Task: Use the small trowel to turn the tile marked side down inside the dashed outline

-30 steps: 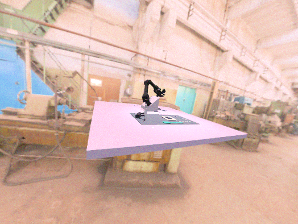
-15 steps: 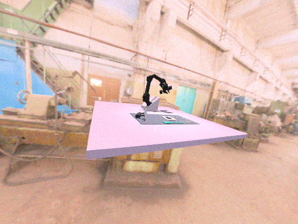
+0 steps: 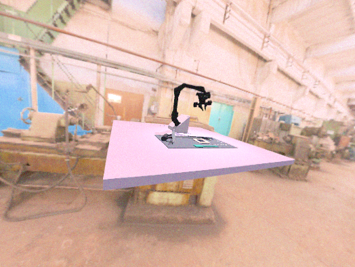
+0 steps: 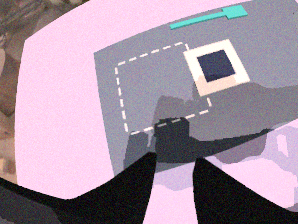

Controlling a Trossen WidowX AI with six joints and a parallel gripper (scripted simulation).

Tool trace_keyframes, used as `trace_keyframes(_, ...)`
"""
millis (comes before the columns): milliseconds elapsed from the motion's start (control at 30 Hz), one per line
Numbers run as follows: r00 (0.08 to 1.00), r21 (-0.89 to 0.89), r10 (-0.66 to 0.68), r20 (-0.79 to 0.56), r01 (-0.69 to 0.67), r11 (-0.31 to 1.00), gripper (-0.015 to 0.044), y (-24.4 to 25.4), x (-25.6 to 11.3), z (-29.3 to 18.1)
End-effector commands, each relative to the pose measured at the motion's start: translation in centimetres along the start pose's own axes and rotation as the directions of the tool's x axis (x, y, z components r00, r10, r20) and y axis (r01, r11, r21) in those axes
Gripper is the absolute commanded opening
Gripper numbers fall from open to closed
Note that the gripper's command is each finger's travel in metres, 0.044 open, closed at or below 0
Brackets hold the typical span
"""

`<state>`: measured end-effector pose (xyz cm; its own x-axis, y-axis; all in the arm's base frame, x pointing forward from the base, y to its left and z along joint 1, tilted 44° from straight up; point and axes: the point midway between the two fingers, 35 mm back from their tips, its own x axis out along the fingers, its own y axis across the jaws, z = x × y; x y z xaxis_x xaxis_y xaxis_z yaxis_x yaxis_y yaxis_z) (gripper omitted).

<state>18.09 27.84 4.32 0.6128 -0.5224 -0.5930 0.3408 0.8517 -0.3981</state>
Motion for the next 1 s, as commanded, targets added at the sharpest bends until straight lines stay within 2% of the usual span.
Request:
trace_keyframes(0,0.993,-0.020,-0.068,-0.099,0.067,0.998,0.0100,-2.6,3.9,4.9)
trace_keyframes(267,0.955,-0.036,-0.154,-0.255,0.150,0.988,0.0100,-10.2,10.9,12.4)
trace_keyframes(533,0.901,-0.043,-0.214,-0.377,0.213,0.976,0.0100,-21.4,16.3,16.6)
trace_keyframes(833,0.831,-0.057,-0.283,-0.480,0.292,0.955,0.0100,-36.0,18.5,16.9)
trace_keyframes(967,0.818,-0.061,-0.295,-0.494,0.306,0.950,0.0100,-38.3,18.3,16.5)
